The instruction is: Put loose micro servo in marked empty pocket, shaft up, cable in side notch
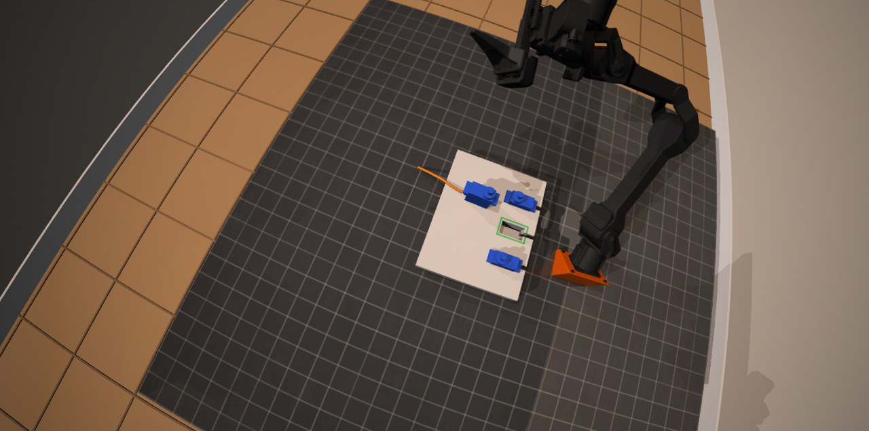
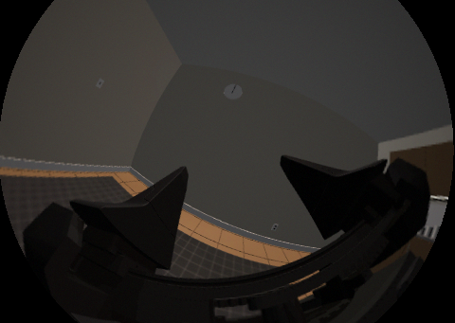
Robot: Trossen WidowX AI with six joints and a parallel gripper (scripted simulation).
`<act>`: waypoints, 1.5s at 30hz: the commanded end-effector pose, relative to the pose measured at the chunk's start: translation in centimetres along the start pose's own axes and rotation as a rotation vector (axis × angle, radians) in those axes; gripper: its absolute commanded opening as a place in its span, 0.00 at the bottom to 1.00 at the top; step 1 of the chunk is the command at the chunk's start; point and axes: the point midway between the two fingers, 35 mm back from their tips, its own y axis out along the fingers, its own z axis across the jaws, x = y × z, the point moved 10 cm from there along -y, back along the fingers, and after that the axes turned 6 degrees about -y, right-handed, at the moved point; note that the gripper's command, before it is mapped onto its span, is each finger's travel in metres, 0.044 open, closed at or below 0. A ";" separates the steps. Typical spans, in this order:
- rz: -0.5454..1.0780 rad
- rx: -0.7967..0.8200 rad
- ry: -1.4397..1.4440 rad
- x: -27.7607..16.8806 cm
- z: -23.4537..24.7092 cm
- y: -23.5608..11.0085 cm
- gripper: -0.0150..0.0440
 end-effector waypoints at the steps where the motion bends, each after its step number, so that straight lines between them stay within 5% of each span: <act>1: 0.052 0.101 -0.048 -0.5 1.4 1.1 1.00; 23: 0.206 0.621 -0.318 -2.1 8.4 3.3 1.00; 45: 0.171 1.198 -0.658 -3.0 14.5 3.0 1.00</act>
